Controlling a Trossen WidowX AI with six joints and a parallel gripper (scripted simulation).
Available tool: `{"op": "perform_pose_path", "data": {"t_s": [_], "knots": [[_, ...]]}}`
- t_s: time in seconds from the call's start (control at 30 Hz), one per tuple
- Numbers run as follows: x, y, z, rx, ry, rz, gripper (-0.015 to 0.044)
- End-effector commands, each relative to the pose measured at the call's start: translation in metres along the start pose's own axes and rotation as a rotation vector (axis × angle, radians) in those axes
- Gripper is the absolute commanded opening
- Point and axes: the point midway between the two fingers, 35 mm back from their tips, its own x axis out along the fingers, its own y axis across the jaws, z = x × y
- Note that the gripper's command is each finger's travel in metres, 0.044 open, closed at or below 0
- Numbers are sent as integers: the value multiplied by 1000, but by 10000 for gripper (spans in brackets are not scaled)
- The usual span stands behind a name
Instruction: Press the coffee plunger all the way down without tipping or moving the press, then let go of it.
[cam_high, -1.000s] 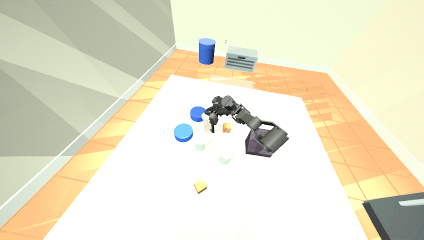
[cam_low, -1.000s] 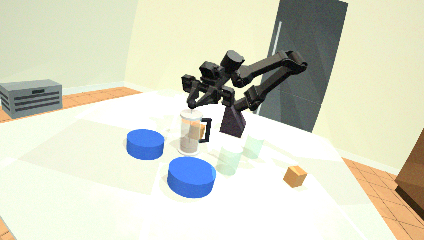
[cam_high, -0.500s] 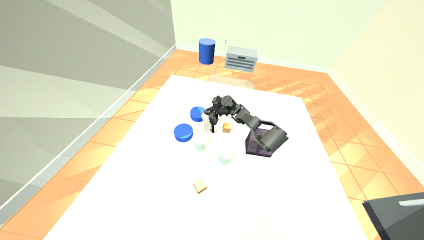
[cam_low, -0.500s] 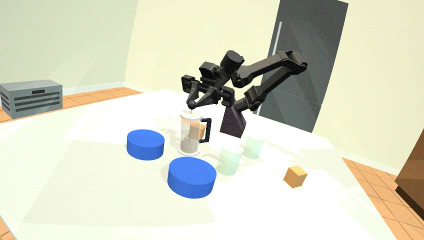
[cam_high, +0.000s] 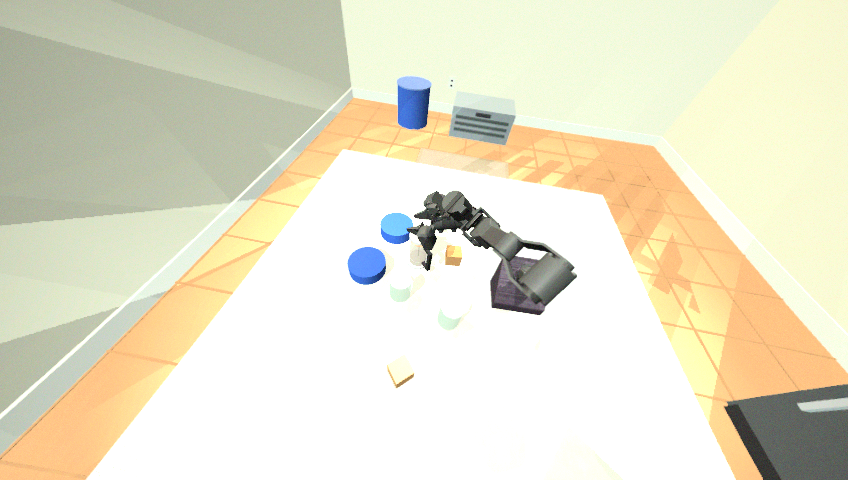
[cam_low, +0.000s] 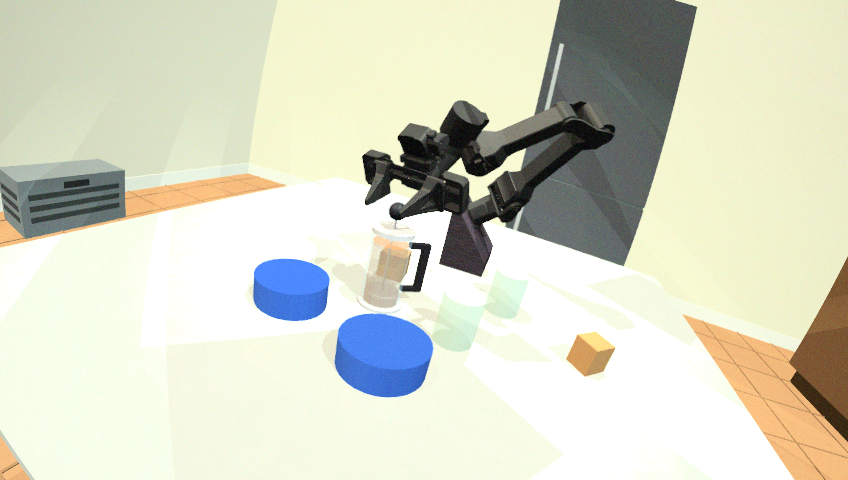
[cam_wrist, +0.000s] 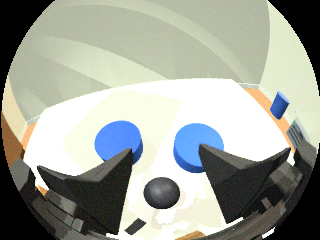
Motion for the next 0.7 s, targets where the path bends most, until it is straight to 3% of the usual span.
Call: {"op": "perform_pose_path", "data": {"t_s": [0.0,0.07,0.23,0.47,0.67], "knots": [[0,-1,0,-2,0,-4,401],[0,-1,0,-2,0,-4,440],[-7,-1,9,-3,5,-7,440],[-61,5,52,4,17,-3,440],[-63,5,52,5,17,-2,440]]}}
